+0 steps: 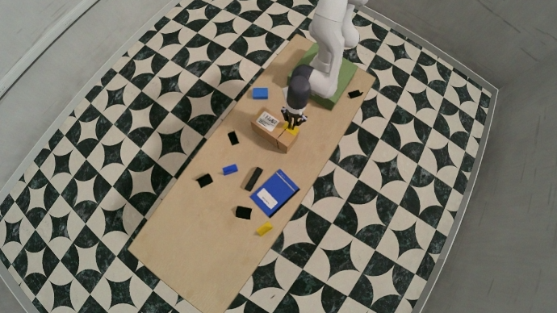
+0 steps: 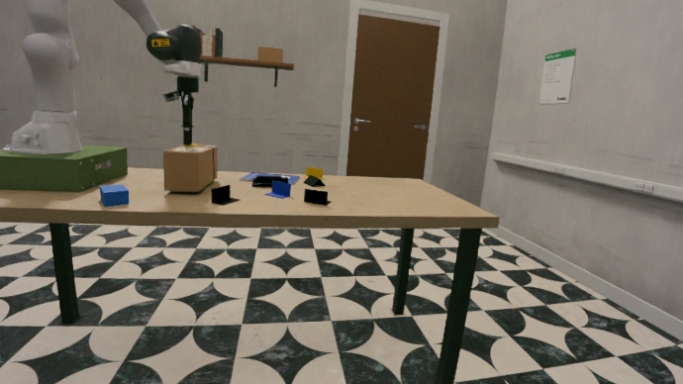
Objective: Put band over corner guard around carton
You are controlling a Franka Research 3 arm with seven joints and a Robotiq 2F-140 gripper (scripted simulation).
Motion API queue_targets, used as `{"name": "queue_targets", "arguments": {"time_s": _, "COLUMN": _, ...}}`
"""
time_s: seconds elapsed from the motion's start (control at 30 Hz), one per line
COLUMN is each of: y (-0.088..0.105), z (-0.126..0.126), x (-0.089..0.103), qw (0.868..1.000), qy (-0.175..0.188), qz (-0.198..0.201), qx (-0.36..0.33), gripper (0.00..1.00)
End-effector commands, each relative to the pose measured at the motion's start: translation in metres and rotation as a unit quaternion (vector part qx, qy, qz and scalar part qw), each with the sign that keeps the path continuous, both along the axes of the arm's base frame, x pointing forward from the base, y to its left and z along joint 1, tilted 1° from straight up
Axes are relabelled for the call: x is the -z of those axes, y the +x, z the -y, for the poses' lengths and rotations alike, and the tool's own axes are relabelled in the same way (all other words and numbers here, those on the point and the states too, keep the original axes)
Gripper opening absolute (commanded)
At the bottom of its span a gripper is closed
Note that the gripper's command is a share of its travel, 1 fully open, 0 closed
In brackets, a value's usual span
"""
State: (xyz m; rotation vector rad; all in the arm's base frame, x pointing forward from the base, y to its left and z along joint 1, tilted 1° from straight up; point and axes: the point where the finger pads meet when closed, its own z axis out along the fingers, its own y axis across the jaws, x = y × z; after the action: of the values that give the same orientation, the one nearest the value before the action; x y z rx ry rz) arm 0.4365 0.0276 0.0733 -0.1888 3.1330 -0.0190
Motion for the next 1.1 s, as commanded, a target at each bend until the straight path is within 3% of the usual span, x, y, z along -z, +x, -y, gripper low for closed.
{"name": "queue_targets", "arguments": {"time_s": 0.0, "y": 0.000, "z": 0.000, "x": 0.000, "qw": 1.000, "qy": 0.001, "qz": 0.000, "qx": -0.002, "gripper": 0.18}}
{"name": "queue_targets", "arguments": {"time_s": 1.07, "y": 0.000, "z": -0.001, "x": -0.023, "qw": 1.000, "qy": 0.000, "qz": 0.000, "qx": -0.002, "gripper": 0.18}}
